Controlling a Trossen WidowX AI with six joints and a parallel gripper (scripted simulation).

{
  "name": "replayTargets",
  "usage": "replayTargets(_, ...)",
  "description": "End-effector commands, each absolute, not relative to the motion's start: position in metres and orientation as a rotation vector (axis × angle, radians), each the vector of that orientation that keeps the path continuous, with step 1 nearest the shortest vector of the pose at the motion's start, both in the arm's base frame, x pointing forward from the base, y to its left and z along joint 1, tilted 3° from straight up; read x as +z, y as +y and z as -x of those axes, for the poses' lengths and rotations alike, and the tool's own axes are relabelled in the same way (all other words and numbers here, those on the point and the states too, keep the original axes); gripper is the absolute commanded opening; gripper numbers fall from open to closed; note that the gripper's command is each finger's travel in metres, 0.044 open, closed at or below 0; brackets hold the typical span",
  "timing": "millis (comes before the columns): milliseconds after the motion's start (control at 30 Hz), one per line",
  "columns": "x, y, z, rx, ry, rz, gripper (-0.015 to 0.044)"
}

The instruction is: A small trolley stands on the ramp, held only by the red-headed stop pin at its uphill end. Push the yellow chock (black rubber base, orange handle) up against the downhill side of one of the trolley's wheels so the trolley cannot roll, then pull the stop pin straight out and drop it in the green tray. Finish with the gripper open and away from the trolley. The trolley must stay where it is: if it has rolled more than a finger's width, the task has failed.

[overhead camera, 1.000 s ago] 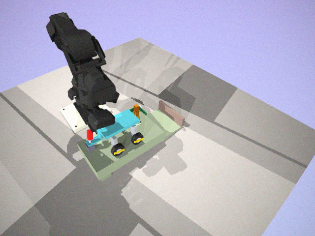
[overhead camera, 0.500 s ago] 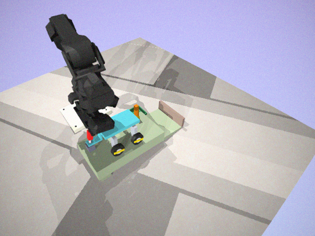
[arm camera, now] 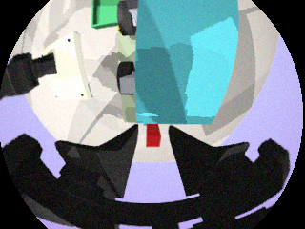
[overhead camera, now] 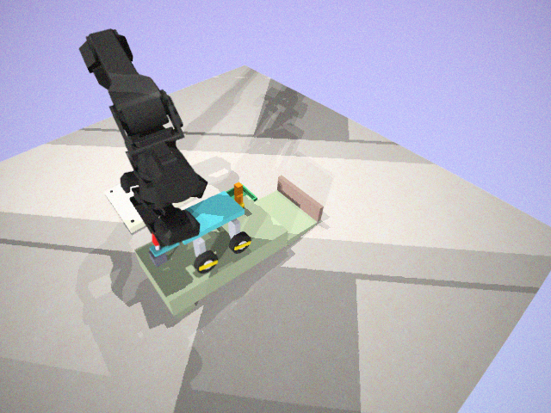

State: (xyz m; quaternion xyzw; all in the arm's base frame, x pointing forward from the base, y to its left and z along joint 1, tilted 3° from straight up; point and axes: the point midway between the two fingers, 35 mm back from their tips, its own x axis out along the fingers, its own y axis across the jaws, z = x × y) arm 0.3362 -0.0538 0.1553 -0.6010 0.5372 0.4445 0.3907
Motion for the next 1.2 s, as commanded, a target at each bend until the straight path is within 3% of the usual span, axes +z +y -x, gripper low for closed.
replayTargets(0, 0.149, -0.057, -0.335, 1.134, 1.37, 1.534, 0.019)
replayTargets(267, 0.141, -0.06, -0.335, 1.134, 1.371, 1.534, 0.019)
replayTargets(433, 0.144, -0.058, -0.336, 1.13, 1.367, 1.526, 0.0059)
replayTargets(700, 0.144, -0.058, -0.336, 1.13, 1.367, 1.526, 0.0005)
replayTargets(1167, 0.153, -0.056, -0.335, 1.134, 1.37, 1.534, 0.0)
